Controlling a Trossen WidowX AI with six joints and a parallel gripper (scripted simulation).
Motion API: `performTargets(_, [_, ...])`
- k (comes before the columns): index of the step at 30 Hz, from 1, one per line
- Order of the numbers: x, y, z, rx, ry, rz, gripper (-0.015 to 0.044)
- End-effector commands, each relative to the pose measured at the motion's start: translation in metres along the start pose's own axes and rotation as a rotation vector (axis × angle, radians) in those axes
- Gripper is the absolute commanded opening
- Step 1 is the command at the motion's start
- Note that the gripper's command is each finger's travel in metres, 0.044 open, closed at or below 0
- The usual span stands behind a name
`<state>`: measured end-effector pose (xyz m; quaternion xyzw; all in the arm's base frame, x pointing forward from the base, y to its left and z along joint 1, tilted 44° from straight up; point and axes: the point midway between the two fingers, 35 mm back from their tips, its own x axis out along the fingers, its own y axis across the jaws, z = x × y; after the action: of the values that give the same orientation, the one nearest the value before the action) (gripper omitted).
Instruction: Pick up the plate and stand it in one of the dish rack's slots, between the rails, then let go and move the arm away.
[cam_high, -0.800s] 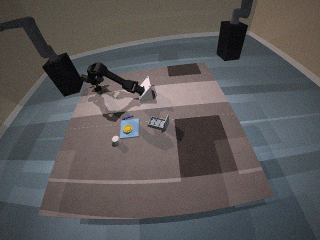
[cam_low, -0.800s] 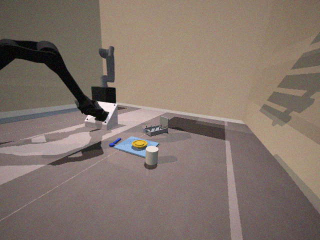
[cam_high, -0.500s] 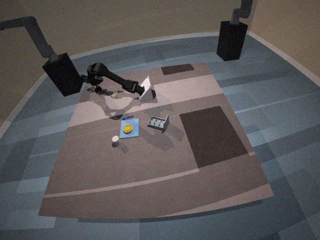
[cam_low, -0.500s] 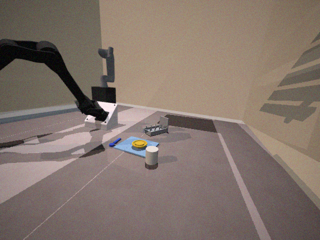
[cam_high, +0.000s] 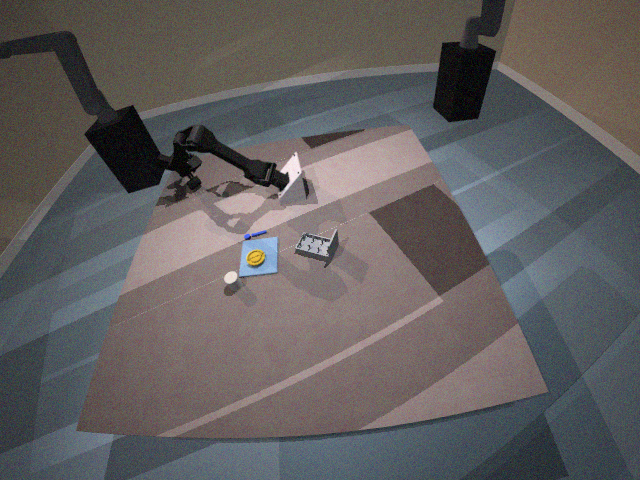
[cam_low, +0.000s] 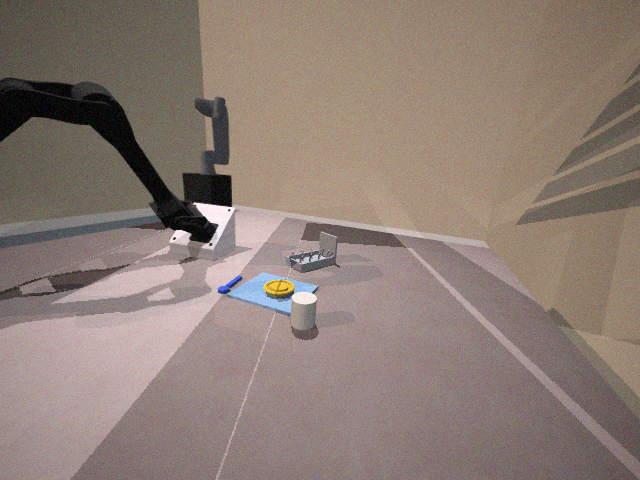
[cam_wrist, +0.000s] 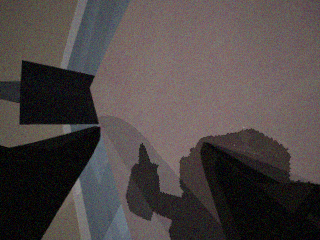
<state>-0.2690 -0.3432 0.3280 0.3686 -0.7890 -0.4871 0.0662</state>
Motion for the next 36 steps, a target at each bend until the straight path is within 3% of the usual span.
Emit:
performTargets(1, [-0.008,0.002,-0.018,-0.060,0.044,0.015,0.0400])
performTargets(16, [-0.031,-0.012,-0.068,-0.198,0.174,0.012,0.0400])
performTargets(36, [-0.091,-0.051,-0.146,-0.325,0.437,-0.035,0.0400])
